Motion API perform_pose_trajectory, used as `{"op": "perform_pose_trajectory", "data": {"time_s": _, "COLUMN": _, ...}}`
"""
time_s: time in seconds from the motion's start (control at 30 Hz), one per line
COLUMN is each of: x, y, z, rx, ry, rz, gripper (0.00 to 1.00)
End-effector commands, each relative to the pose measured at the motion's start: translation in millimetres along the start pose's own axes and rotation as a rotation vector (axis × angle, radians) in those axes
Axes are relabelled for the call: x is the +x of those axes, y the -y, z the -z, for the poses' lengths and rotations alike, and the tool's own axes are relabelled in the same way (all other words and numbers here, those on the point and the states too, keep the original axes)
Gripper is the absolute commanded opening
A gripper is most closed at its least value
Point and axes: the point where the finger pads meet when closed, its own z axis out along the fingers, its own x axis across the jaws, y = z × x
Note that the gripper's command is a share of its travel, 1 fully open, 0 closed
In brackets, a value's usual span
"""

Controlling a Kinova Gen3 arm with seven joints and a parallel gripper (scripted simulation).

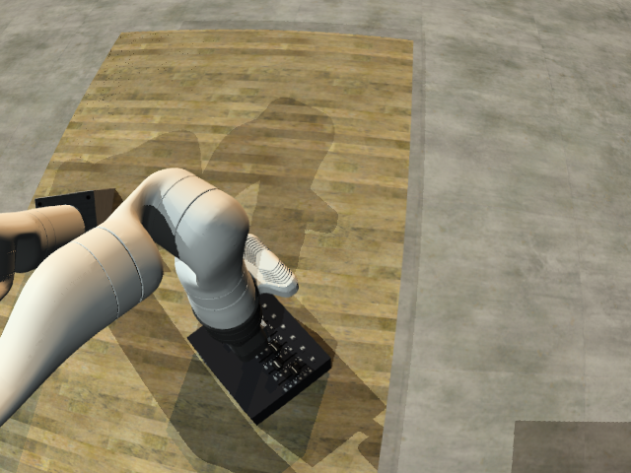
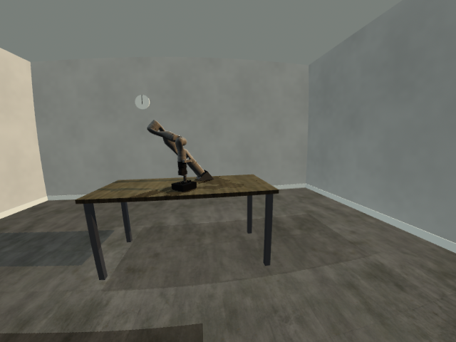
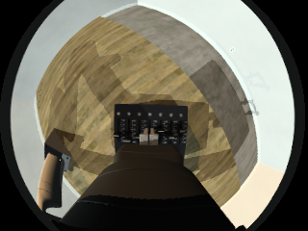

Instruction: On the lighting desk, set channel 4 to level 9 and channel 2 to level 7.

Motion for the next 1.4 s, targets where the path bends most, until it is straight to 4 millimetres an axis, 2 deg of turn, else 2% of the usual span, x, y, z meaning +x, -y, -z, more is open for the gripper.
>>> {"op": "perform_pose_trajectory", "data": {"time_s": 0.0, "x": 0.5, "y": -0.7, "z": 0.3, "rx": -0.001, "ry": -0.001, "rz": -0.001, "gripper": 0.00}}
{"op": "perform_pose_trajectory", "data": {"time_s": 1.37, "x": 0.5, "y": 5.2, "z": 0.9, "rx": -0.001, "ry": -0.001, "rz": -0.001, "gripper": 0.00}}
